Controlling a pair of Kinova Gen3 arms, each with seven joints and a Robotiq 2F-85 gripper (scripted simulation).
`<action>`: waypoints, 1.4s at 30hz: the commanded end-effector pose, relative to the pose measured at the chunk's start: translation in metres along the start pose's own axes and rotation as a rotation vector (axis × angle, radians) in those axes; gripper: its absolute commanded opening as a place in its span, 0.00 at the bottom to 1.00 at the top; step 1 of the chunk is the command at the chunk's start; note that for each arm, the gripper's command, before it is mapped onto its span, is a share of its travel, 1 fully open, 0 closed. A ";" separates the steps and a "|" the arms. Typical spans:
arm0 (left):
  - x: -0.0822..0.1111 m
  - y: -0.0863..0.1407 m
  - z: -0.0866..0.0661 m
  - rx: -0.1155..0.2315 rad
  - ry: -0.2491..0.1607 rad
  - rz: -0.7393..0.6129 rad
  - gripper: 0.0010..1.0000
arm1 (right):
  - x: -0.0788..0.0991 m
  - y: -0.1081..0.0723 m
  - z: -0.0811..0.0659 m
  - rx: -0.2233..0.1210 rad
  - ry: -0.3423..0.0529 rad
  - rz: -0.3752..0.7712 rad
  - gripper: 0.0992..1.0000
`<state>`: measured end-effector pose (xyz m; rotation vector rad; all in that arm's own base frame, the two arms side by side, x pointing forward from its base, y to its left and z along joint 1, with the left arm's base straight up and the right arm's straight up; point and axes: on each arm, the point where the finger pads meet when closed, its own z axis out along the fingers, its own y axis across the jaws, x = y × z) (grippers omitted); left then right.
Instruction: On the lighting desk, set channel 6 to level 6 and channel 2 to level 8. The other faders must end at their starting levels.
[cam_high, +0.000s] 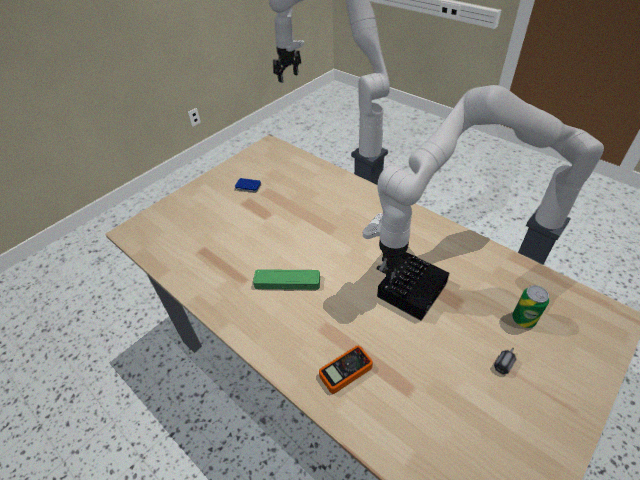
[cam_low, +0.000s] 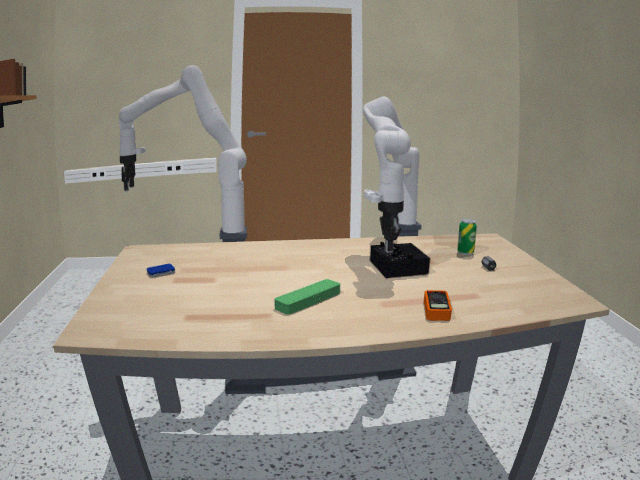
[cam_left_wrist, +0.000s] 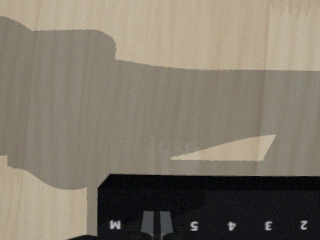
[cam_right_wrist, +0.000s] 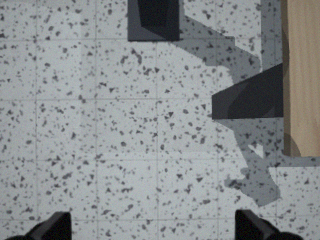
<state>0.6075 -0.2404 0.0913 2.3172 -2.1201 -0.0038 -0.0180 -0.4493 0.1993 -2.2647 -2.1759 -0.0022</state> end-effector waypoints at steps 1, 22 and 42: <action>0.000 -0.001 -0.001 0.002 0.001 0.000 0.10 | 0.000 0.000 -0.001 0.000 -0.002 0.000 1.00; 0.000 -0.001 -0.001 0.002 0.001 0.000 0.10 | 0.000 0.000 -0.001 0.000 -0.002 0.000 1.00; 0.000 -0.001 0.003 0.002 0.001 0.000 0.10 | 0.000 0.000 -0.001 0.000 -0.002 0.000 1.00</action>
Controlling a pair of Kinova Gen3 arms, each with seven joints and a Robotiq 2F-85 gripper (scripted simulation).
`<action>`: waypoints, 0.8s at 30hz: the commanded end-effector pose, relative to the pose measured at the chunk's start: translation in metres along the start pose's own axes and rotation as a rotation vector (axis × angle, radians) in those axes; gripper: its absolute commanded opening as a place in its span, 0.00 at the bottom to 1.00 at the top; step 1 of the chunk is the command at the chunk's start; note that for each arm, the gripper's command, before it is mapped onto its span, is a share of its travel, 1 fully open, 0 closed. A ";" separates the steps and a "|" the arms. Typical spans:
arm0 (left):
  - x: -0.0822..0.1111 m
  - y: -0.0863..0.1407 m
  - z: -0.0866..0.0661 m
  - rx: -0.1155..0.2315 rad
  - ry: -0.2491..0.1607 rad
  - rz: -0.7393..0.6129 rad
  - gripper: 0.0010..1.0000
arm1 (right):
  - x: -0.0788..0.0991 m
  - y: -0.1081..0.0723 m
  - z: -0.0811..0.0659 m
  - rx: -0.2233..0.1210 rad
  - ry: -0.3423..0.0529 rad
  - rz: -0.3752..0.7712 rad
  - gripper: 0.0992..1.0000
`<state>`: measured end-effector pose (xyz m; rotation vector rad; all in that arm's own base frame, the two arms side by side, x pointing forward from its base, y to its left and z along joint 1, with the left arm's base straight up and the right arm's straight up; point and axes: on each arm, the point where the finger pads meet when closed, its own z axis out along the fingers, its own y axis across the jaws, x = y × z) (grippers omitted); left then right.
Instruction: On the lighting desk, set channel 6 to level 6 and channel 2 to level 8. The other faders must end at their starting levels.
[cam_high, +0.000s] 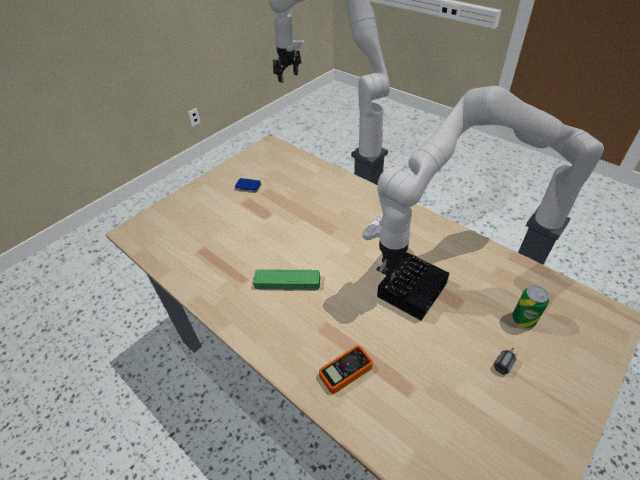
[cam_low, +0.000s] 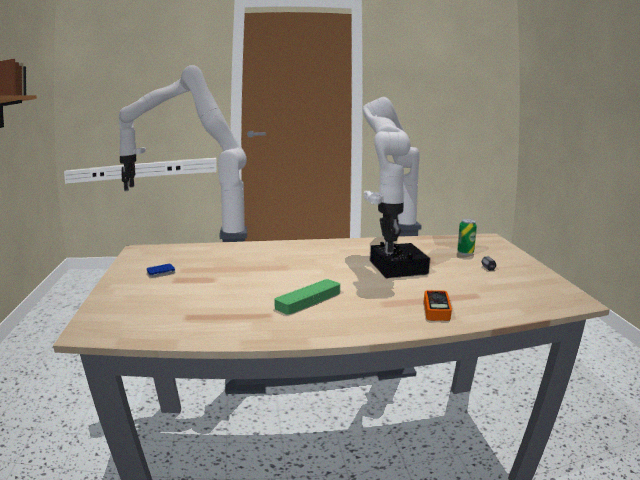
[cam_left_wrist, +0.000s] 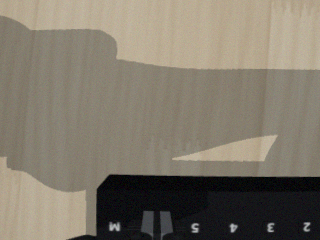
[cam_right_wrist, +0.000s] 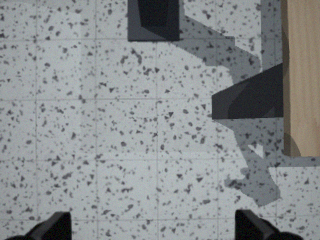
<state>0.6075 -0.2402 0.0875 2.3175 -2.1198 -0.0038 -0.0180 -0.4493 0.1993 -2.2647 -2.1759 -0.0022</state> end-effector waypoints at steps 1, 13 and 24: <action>0.000 0.000 0.000 0.002 0.001 0.000 0.10 | 0.000 0.000 -0.001 0.000 -0.002 0.000 1.00; 0.000 0.000 0.006 0.002 0.001 0.000 0.10 | 0.000 0.000 -0.001 0.000 -0.002 0.000 1.00; 0.000 0.000 0.007 0.002 0.001 0.000 0.10 | 0.000 0.000 -0.001 0.000 -0.002 0.000 1.00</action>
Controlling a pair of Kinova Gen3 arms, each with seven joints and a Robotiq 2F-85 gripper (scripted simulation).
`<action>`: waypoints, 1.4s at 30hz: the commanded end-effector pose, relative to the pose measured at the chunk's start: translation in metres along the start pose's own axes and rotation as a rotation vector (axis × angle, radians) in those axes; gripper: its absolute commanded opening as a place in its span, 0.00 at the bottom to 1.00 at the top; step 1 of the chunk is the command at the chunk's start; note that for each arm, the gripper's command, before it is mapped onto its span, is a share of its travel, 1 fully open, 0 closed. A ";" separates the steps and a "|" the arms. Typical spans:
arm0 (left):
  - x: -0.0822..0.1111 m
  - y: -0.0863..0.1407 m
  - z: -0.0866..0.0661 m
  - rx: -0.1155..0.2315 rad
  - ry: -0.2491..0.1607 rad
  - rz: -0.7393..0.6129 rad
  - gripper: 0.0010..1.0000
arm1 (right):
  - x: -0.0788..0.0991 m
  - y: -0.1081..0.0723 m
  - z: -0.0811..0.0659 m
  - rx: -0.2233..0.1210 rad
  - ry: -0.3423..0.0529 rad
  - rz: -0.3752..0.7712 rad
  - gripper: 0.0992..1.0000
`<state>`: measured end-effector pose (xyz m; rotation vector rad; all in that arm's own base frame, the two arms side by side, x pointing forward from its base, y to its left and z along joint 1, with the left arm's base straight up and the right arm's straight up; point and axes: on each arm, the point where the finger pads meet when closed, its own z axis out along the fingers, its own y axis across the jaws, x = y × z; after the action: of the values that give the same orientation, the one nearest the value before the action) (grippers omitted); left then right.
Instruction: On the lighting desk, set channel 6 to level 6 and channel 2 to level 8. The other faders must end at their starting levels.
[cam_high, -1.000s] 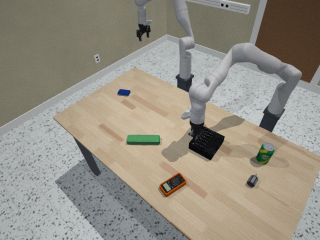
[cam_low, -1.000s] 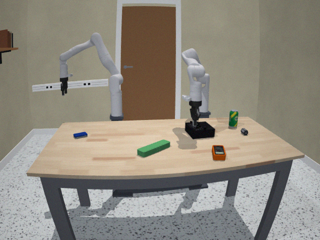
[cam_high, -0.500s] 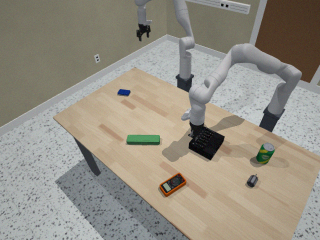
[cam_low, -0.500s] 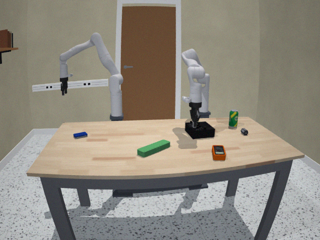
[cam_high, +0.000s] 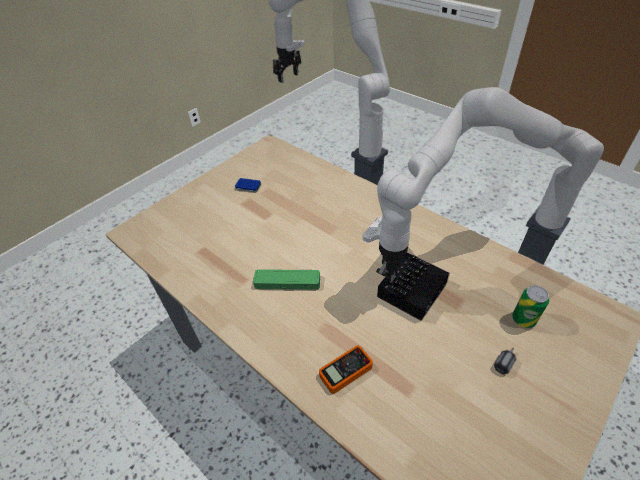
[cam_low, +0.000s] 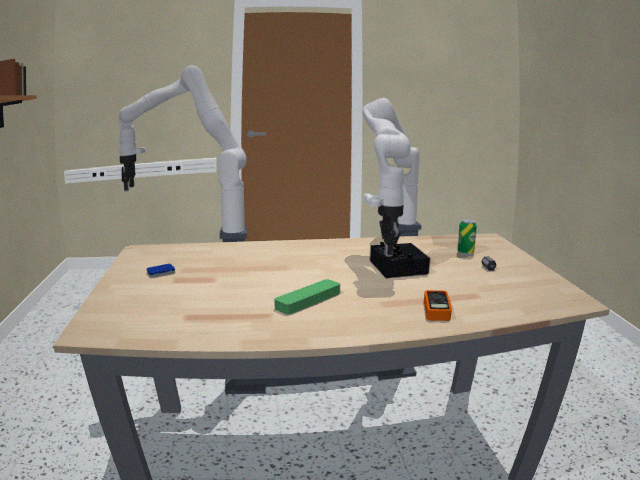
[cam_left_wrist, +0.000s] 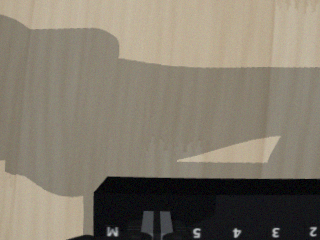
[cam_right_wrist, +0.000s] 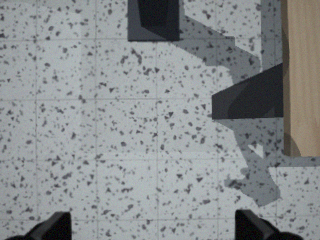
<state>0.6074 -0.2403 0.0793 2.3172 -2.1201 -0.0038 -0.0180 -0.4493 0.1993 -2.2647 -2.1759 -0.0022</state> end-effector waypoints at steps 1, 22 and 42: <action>0.000 -0.001 -0.001 0.002 0.001 0.000 0.10 | 0.000 0.000 -0.001 0.000 -0.002 0.000 1.00; -0.001 -0.001 -0.001 0.002 0.001 0.000 0.10 | 0.000 0.000 -0.001 0.000 -0.002 0.000 1.00; -0.009 -0.001 -0.001 0.002 0.001 0.000 0.10 | 0.000 0.000 -0.001 0.000 -0.002 0.000 1.00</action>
<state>0.6067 -0.2322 0.0793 2.3169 -2.1202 -0.0035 -0.0180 -0.4493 0.1993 -2.2647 -2.1759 -0.0022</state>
